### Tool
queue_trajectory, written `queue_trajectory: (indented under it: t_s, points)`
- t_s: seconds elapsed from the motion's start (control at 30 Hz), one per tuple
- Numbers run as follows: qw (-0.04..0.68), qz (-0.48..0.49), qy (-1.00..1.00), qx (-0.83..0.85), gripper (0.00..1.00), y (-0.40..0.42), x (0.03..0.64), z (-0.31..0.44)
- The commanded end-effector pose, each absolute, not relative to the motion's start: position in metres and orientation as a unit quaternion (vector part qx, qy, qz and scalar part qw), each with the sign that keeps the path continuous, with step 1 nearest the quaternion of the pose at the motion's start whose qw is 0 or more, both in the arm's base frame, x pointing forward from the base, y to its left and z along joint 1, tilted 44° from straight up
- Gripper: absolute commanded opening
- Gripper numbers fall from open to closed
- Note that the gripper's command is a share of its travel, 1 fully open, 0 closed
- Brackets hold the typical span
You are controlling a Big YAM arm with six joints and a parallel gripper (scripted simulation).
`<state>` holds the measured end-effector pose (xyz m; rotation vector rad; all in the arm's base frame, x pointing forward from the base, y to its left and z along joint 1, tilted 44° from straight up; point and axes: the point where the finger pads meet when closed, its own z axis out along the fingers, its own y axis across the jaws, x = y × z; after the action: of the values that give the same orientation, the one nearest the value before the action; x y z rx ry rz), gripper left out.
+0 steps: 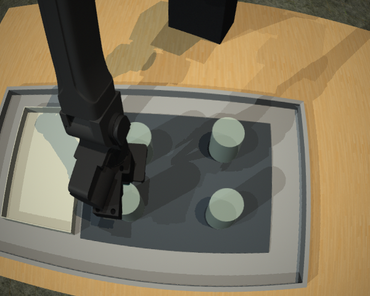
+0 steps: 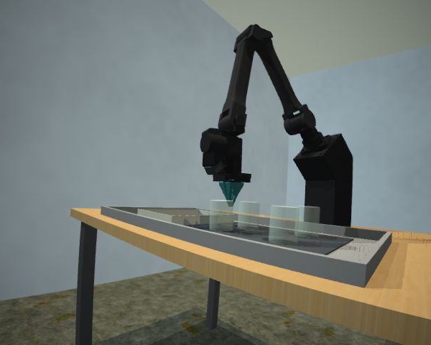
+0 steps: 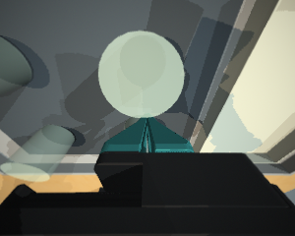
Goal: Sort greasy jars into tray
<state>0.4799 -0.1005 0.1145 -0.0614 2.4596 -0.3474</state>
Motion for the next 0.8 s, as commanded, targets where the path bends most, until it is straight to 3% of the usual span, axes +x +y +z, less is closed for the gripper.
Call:
queue_trajectory:
  t_s: [0.0,0.77]
  points:
    - [0.347,-0.131,0.928,-0.024,0.00,-0.0962,0.5131,0.1308]
    - [0.347,-0.131,0.928,-0.024,0.00,-0.0958,0.5151,0.1325]
